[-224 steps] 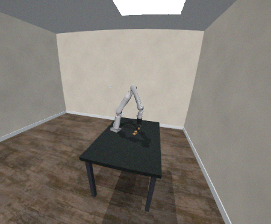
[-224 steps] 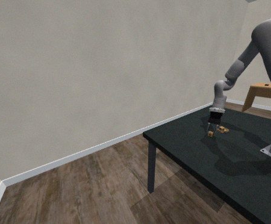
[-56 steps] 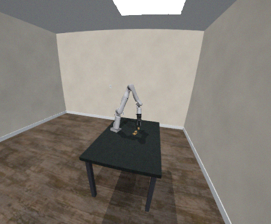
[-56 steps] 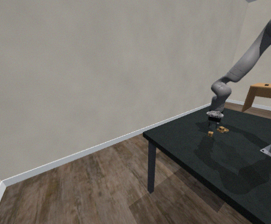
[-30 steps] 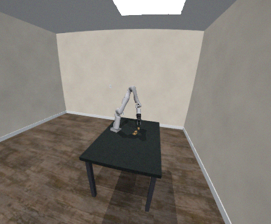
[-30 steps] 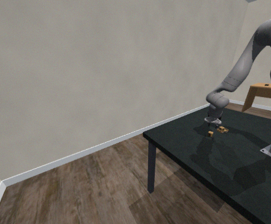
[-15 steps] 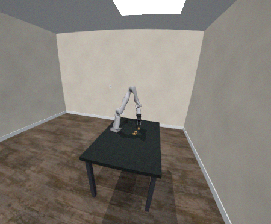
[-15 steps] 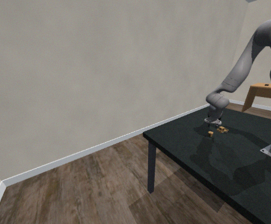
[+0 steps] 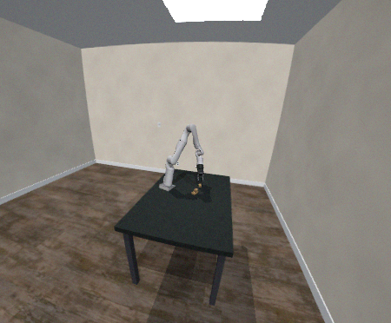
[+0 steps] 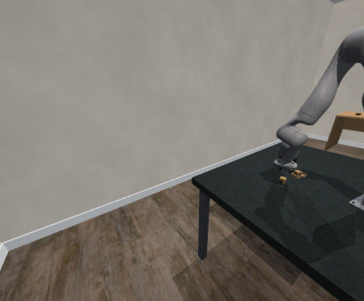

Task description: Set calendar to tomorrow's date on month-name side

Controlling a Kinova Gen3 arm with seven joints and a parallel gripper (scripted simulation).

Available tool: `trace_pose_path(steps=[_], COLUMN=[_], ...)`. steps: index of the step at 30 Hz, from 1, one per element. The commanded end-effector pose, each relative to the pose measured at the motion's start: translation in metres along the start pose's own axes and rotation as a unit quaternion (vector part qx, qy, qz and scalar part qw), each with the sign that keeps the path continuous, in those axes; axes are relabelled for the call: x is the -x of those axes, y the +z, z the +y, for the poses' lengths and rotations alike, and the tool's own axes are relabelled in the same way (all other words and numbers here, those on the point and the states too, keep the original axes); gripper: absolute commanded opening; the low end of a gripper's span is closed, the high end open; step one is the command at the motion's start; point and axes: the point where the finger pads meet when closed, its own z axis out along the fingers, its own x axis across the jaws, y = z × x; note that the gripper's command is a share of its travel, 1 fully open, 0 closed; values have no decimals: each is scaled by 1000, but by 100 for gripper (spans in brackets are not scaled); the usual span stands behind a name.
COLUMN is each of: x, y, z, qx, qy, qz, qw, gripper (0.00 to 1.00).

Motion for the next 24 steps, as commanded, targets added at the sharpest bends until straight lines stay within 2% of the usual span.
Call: trace_pose_path(steps=[1, 24], x=[0, 1], y=[2, 24], z=[-1, -24], qx=[1, 1], qy=[-1, -1], qz=[-1, -1], qw=[1000, 1000], gripper=[87, 87])
